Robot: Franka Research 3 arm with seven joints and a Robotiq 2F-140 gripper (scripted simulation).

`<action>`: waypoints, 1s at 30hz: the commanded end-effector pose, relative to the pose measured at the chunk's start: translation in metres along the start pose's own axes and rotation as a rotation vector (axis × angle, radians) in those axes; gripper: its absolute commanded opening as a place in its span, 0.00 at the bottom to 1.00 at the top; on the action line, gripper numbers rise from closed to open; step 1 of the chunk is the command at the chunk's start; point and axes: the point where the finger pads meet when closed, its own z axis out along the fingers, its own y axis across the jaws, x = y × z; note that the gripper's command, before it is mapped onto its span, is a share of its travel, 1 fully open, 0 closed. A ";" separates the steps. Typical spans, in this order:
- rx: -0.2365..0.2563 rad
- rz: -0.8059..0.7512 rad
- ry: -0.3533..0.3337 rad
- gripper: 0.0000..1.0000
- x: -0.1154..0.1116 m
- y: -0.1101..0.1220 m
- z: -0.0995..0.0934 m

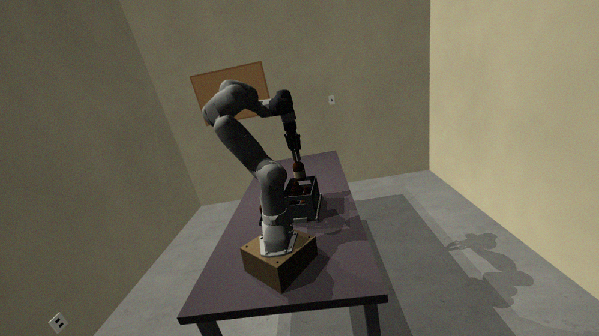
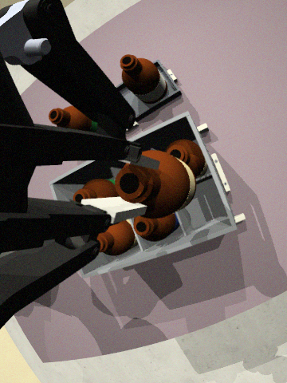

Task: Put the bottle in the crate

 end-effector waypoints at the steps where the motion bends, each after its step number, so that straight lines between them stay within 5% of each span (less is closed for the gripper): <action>1: 0.001 -0.015 0.011 0.00 0.008 0.003 -0.003; 30: 0.001 -0.015 0.011 0.00 0.031 0.017 -0.003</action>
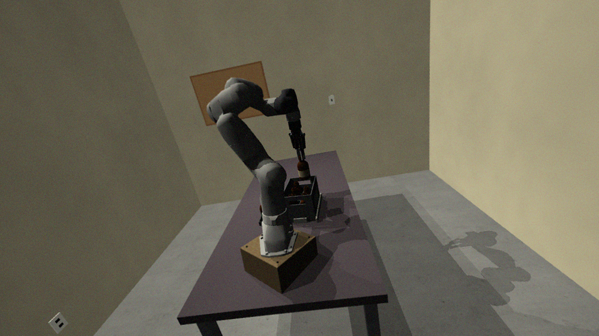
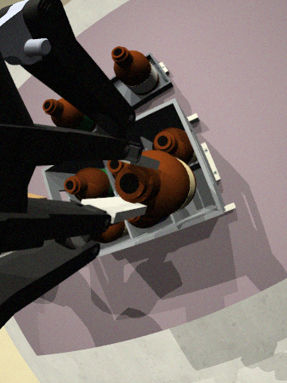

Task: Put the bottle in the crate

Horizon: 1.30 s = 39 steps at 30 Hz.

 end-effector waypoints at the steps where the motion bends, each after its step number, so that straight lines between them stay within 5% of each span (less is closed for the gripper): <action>1: 0.001 -0.009 0.010 0.00 0.006 0.002 -0.003; 39: 0.001 -0.009 0.010 0.00 0.015 0.008 -0.003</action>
